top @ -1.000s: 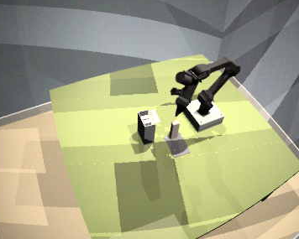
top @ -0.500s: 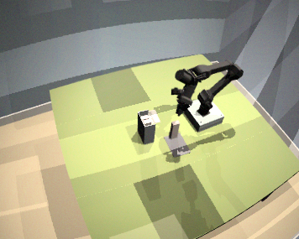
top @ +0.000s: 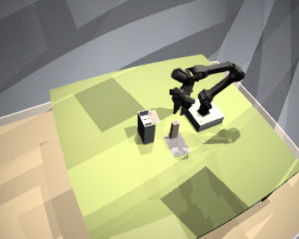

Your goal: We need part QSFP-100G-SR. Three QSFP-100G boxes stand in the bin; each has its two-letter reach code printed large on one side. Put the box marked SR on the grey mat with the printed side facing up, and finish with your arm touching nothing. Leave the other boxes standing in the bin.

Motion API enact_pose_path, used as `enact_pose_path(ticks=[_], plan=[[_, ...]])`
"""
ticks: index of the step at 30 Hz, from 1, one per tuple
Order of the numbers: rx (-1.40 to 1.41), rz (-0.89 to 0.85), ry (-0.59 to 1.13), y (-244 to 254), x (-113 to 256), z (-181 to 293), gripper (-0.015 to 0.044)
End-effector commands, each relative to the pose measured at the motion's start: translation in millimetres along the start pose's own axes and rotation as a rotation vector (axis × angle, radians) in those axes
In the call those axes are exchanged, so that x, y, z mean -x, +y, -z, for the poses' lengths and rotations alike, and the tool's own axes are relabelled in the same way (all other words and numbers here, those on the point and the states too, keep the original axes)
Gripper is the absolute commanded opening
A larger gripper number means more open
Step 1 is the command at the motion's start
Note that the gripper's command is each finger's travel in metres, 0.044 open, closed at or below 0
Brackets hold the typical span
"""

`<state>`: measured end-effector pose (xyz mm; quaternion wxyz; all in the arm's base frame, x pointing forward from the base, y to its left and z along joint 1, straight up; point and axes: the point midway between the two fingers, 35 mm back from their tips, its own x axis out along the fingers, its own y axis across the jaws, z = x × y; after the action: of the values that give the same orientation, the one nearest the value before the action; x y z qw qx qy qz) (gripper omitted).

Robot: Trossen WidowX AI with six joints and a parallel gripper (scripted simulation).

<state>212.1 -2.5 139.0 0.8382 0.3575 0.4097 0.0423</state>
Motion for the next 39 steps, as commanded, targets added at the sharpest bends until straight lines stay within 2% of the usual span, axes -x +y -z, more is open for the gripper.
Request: enact_pose_path(ticks=[1,39], plan=[[0.056,-0.037,-0.002,-1.1,0.4,-0.5,0.0440],[0.501,-0.290,0.055,-9.6,-1.3,-5.9,0.0440]])
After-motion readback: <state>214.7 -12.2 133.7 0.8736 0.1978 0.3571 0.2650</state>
